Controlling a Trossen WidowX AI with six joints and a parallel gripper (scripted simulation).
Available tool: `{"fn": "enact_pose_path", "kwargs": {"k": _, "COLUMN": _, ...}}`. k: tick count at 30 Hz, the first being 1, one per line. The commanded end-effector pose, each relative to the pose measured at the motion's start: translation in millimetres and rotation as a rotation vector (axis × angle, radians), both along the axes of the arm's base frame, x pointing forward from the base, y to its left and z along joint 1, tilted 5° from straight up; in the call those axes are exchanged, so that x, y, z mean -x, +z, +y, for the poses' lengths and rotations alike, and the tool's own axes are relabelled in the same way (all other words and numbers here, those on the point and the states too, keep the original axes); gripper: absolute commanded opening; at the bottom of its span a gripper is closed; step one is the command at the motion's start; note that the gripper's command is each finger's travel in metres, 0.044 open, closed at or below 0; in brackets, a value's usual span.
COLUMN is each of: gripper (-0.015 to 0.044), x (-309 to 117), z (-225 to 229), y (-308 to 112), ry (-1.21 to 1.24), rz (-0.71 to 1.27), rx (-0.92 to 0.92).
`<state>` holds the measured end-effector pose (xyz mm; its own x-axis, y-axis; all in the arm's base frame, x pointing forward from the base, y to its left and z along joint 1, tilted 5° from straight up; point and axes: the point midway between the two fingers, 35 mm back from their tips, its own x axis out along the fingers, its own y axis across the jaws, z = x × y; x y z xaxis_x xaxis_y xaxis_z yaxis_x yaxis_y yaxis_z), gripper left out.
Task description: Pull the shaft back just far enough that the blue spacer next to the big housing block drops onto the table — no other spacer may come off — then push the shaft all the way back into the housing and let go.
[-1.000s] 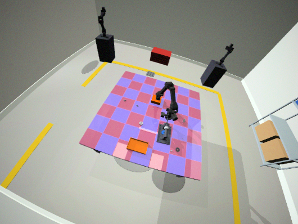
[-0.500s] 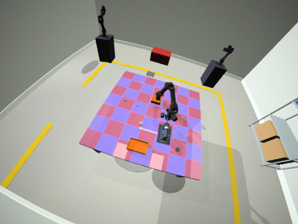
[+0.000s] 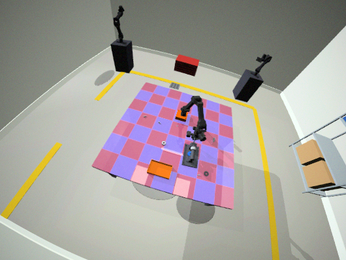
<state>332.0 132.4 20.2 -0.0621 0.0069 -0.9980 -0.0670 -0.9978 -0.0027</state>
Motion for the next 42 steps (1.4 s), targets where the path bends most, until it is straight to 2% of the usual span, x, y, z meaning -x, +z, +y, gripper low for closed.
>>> {"fn": "enact_pose_path", "kwargs": {"k": 1, "gripper": 0.0, "x": -4, "z": -1, "y": 1, "ry": -0.001, "rz": -0.007, "rx": 0.002}}
{"fn": "enact_pose_path", "kwargs": {"k": 42, "gripper": 0.0, "x": -18, "z": -2, "y": 0, "ry": -0.001, "rz": -0.008, "rx": 0.002}}
